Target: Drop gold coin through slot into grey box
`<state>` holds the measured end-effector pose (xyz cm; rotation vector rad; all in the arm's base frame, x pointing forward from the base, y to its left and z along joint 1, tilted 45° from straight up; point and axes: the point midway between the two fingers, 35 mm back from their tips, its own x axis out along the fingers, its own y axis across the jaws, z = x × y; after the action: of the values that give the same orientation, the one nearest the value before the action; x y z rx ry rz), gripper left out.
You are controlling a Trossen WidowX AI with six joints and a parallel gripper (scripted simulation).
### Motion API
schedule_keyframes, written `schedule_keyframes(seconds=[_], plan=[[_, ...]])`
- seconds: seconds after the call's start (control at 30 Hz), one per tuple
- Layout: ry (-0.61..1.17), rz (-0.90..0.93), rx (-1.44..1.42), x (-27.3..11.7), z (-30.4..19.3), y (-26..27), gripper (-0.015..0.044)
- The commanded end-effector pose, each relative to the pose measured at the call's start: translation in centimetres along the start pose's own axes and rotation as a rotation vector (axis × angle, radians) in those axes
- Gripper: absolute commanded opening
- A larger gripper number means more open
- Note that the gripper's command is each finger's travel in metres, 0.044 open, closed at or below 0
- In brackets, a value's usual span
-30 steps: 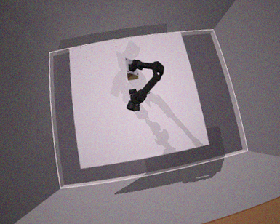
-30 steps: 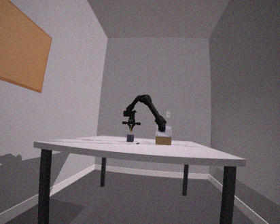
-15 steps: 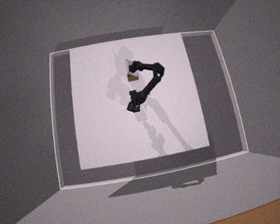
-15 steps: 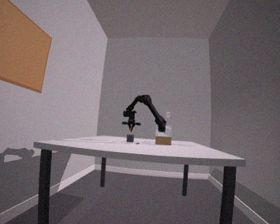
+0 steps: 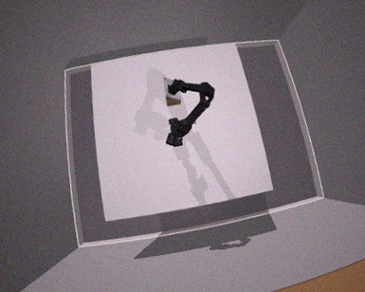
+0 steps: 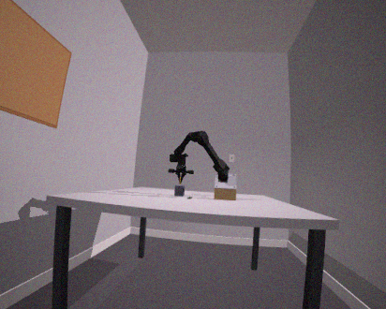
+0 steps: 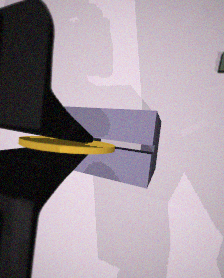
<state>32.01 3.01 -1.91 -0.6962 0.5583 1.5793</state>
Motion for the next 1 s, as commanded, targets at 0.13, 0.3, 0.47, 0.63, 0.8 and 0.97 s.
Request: schedule_keyframes(seconds=[0.13, 0.3, 0.47, 0.63, 0.8, 0.97], plan=[[-0.004, -0.001, 0.002, 0.5, 0.1, 0.0, 0.0], [-0.004, -0.001, 0.002, 0.8, 0.1, 0.0, 0.0], [0.0, 0.0, 0.0, 0.7, 0.0, 0.0, 0.0079], [0.0, 0.0, 0.0, 0.7, 0.0, 0.0, 0.0161], [0.0, 0.0, 0.0, 0.7, 0.0, 0.0, 0.0161], [0.0, 0.0, 0.001, -0.2, 0.0, 0.0, 0.0239]])
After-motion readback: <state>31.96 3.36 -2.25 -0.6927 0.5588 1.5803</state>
